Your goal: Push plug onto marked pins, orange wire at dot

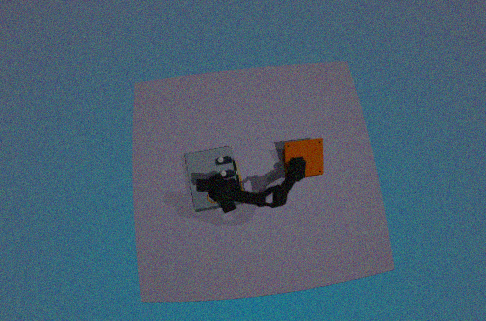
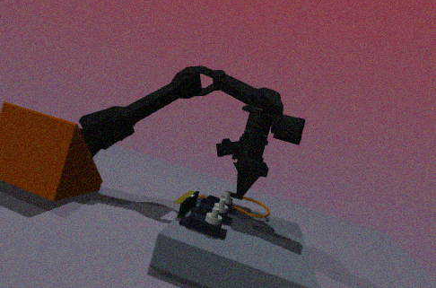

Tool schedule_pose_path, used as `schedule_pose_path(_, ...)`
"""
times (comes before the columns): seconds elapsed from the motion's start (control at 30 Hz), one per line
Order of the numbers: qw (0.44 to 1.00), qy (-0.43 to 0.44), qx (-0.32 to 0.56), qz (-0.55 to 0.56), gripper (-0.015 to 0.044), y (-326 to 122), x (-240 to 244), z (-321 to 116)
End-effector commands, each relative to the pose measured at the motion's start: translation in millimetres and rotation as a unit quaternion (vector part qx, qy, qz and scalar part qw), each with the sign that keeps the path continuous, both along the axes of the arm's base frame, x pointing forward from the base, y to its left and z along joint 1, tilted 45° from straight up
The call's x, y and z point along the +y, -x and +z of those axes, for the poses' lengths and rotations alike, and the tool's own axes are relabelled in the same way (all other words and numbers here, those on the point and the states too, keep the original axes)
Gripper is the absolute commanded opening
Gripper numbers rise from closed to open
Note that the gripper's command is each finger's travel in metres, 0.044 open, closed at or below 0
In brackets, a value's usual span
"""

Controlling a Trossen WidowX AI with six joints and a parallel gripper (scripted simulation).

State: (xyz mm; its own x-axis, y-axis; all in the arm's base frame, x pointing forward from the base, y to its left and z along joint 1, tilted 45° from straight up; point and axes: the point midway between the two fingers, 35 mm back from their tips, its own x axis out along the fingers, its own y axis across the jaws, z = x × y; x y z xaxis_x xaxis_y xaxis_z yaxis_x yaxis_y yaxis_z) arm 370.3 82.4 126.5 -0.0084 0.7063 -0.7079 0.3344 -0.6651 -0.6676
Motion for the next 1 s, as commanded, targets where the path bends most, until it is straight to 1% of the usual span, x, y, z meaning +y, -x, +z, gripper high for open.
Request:
schedule_pose_path(0.0,1.0,0.002,-0.007,-0.001,0.0,-2,-15,14)
schedule_pose_path(0.1,1.0,0.001,-0.006,-0.001,0.0,-1,-24,23)
schedule_pose_path(0.27,1.0,0.002,-0.023,0.015,0.0,0,-27,22)
schedule_pose_path(0.6,0.986,0.007,-0.123,0.115,0.0,11,-44,10)
schedule_pose_path(0.97,0.946,0.011,-0.23,0.226,0.0,24,-61,-2)
